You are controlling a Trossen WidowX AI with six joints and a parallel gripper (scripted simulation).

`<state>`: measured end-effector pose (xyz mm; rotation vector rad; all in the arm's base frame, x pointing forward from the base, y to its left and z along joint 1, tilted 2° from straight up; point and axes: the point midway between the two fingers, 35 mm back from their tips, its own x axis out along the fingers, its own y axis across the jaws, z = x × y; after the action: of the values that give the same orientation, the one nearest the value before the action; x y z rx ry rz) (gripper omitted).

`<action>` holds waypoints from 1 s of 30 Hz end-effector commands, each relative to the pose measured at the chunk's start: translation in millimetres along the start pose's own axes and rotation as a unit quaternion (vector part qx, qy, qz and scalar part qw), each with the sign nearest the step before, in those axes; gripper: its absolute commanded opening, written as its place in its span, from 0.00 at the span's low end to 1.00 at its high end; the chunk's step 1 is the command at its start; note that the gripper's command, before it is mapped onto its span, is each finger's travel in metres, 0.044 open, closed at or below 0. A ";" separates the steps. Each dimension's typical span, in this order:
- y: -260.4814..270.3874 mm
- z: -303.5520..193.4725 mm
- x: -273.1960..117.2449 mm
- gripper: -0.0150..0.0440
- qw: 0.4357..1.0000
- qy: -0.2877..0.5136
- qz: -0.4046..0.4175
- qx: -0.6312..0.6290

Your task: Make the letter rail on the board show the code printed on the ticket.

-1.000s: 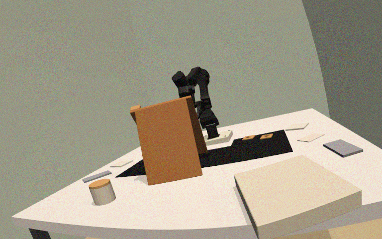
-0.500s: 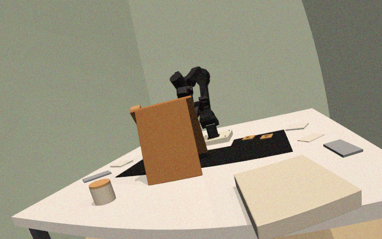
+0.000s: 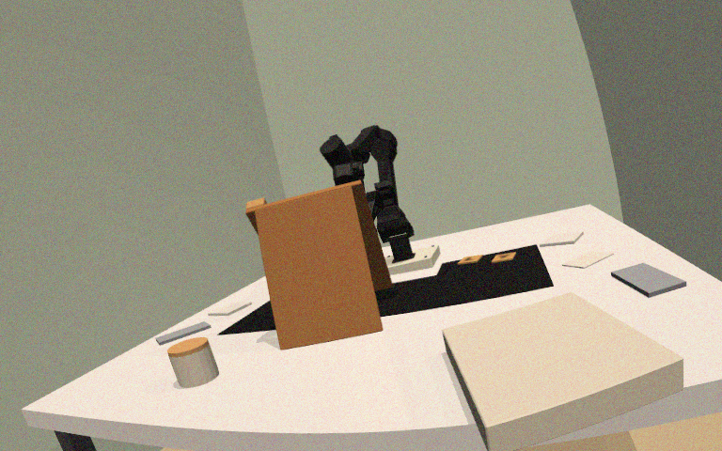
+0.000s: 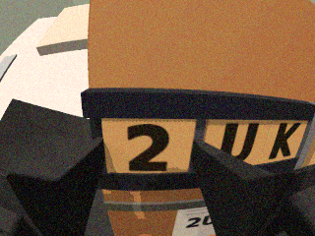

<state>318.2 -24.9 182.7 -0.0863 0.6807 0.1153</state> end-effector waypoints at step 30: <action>-2.1 0.0 -26.6 0.75 1.000 0.001 0.003 -0.004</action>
<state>300.0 -29.4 197.9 -0.0876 0.6832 0.1156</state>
